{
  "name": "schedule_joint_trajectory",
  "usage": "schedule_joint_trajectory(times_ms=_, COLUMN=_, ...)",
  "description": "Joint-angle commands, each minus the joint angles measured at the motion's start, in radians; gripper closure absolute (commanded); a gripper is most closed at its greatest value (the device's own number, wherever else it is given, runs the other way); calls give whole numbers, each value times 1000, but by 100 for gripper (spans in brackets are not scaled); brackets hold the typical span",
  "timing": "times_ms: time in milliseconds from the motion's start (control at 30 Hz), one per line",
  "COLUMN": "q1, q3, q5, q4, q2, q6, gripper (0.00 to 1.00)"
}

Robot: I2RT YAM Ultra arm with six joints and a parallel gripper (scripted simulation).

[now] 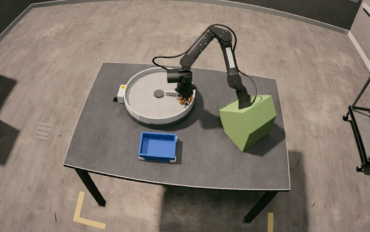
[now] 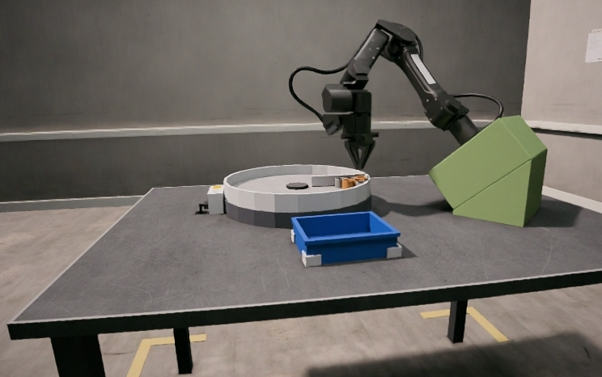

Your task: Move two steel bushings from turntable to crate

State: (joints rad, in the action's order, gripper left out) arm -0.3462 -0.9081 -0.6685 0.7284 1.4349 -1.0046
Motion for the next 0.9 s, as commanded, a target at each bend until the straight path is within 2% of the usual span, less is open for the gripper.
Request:
schedule_joint_trajectory(times_ms=0, q1=11, q3=22, q5=1, q4=-19, q2=16, q6=11, gripper=87)
schedule_joint_trajectory(times_ms=267, q1=63, q3=67, q5=25, q4=-131, q2=47, q6=72, gripper=87)
schedule_joint_trajectory(times_ms=367, q1=45, q3=28, q5=24, q4=-133, q2=9, q6=74, gripper=87)
schedule_joint_trajectory(times_ms=467, q1=45, q3=30, q5=19, q4=-136, q2=44, q6=74, gripper=87)
schedule_joint_trajectory(times_ms=867, q1=46, q3=34, q5=19, q4=-139, q2=40, q6=73, gripper=87)
